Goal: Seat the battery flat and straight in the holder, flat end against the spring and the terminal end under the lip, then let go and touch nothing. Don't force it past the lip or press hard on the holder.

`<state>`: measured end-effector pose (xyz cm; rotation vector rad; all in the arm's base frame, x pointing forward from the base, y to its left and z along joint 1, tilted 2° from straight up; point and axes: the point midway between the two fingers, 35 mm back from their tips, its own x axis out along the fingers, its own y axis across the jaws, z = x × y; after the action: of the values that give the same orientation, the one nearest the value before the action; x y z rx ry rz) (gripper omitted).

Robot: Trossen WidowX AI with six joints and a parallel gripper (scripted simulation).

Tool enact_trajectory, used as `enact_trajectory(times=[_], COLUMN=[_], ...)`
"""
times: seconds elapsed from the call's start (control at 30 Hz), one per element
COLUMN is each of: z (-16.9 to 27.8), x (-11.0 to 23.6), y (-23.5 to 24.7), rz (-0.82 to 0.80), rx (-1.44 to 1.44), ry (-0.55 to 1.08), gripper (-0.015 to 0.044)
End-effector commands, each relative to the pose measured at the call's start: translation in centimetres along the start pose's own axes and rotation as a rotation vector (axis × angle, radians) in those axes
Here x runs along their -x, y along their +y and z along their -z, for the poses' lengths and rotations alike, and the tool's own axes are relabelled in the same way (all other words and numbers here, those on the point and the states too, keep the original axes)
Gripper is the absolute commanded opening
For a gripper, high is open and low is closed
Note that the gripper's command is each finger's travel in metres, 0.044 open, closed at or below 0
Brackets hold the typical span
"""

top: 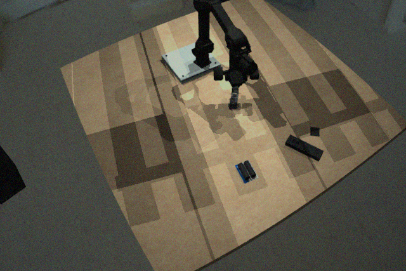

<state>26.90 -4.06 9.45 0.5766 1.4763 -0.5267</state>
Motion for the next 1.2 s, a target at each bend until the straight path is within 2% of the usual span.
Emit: enact_trajectory(times=[0.0, 0.27, 0.87, 1.17], z=[-1.1, -1.1, -1.6, -1.5], x=[0.4, 0.2, -3.5, -4.0], y=[-0.7, -0.7, -0.7, -0.7], rz=[0.001, 0.002, 0.023, 0.032], rx=[-0.176, -0.182, -0.17, -0.168], ry=[-0.003, -0.01, -0.25, -0.304], gripper=[0.007, 0.007, 0.007, 0.007])
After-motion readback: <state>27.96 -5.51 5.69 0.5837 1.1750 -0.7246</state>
